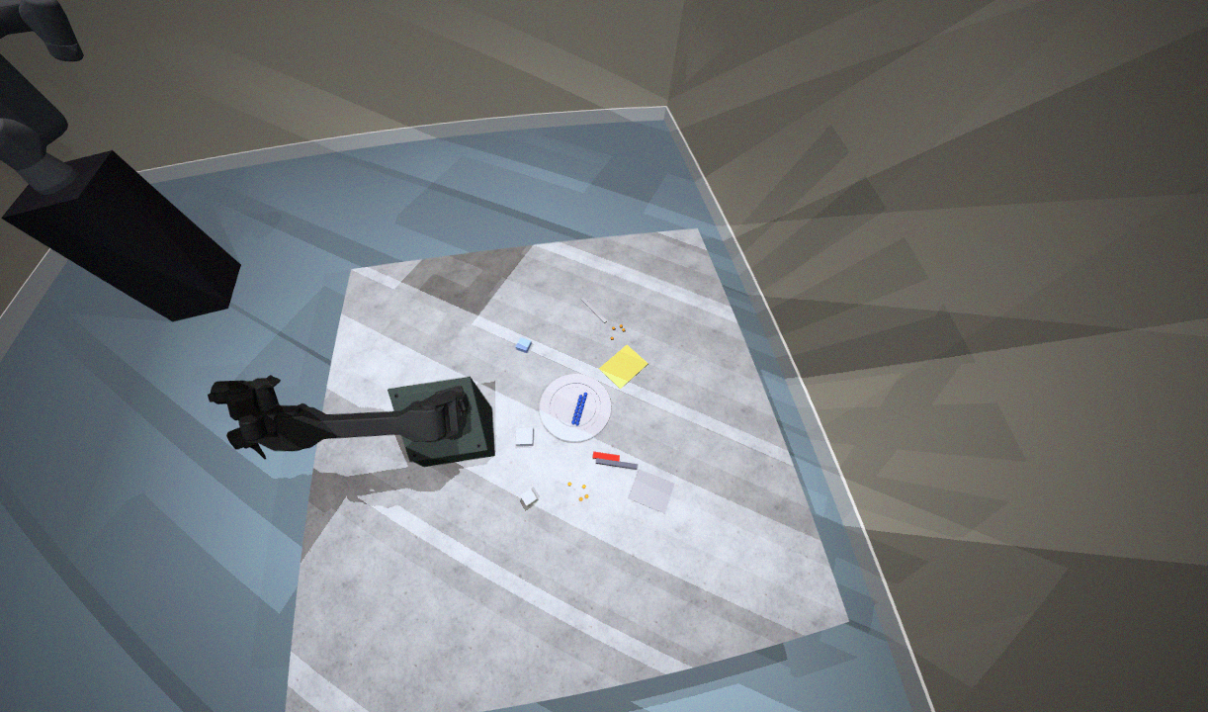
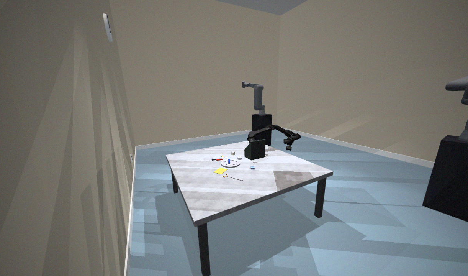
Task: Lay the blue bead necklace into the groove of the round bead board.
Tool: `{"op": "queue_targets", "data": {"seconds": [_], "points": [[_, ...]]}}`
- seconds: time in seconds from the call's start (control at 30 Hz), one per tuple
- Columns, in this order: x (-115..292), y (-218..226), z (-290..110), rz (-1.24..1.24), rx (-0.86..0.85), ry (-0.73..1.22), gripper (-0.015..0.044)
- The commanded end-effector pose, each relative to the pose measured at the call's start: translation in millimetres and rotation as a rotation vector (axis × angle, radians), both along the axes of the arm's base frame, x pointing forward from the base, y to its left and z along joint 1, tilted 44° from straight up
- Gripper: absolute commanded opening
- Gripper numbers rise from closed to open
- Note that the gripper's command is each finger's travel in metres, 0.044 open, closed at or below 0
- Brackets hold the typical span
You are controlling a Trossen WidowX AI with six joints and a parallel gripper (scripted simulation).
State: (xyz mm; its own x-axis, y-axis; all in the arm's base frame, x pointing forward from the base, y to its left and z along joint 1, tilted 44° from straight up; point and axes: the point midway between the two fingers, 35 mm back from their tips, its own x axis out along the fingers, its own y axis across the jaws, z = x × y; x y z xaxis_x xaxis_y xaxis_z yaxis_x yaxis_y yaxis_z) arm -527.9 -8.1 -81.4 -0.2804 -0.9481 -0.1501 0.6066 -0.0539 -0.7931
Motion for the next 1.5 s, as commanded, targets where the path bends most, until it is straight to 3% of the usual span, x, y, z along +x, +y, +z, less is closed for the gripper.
{"op": "queue_targets", "data": {"seconds": [0.0,0.17,0.87,1.47], "points": [[0.1,1.2,-0.2,-0.003,0.001,-0.002,0.0374],[3.0,31.4,-5.1,-0.07,0.037,-0.054,0.025],[47.5,184.3,-24.5,-0.428,0.168,-0.308,0.025],[131.1,299.1,-42.6,-0.747,0.227,-0.553,0.025]]}}
